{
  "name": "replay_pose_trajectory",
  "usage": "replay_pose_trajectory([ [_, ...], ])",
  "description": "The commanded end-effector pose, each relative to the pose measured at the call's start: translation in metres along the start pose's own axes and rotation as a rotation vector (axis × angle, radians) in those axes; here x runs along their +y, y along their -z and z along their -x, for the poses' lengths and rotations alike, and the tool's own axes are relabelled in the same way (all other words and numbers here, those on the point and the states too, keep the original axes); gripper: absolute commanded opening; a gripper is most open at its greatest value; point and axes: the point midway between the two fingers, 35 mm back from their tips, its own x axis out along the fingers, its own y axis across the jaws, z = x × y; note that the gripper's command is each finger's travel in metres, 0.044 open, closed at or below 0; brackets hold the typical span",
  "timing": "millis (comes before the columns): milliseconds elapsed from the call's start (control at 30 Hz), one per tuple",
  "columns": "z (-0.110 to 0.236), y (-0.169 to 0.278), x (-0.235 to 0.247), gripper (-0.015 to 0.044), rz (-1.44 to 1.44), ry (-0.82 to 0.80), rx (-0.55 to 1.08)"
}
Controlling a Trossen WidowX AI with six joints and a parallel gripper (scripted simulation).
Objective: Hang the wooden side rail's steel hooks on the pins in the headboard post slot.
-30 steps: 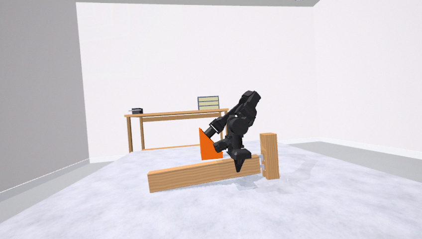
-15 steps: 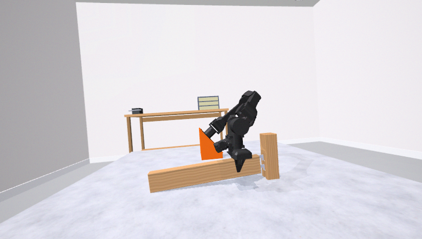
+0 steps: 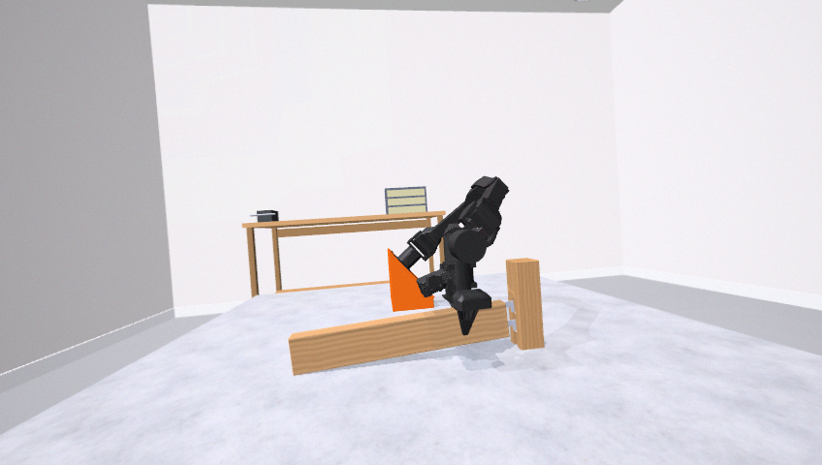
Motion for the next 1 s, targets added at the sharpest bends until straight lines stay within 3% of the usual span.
replay_pose_trajectory([
  [0, 0.0044, 0.0025, 0.0018, 0.0000, 0.005, -0.013, 0.002],
  [967, 0.0042, 0.0056, 0.0019, 0.0000, 0.005, -0.013, 0.002],
])
